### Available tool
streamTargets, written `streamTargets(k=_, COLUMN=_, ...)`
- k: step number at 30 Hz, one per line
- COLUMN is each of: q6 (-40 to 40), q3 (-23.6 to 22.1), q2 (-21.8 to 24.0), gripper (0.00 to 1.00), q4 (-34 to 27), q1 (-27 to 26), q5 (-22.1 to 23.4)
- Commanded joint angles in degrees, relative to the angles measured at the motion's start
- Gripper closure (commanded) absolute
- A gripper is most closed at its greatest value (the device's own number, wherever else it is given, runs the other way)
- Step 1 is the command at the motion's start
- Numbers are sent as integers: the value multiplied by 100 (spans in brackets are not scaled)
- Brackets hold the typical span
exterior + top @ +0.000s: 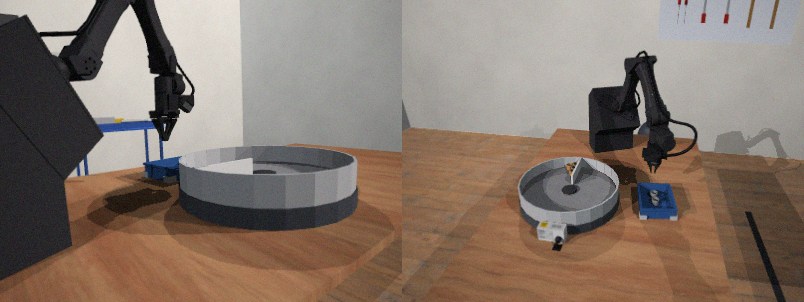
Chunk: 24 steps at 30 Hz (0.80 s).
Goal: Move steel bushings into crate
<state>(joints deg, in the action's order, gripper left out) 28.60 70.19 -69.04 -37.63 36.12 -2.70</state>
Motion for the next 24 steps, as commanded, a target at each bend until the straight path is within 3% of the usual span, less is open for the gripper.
streamTargets(k=1, q6=42, q3=192, q2=228, gripper=86, q4=-52, q1=66, q5=-84)
streamTargets(k=12, q6=42, q3=192, q2=228, gripper=86, q4=-52, q1=66, q5=-84)
streamTargets(k=13, q6=43, q3=194, q2=231, gripper=0, q4=-79, q1=68, q5=-84)
streamTargets(k=24, q6=98, q3=610, q2=928, gripper=0, q4=-1170, q1=148, q5=-144)
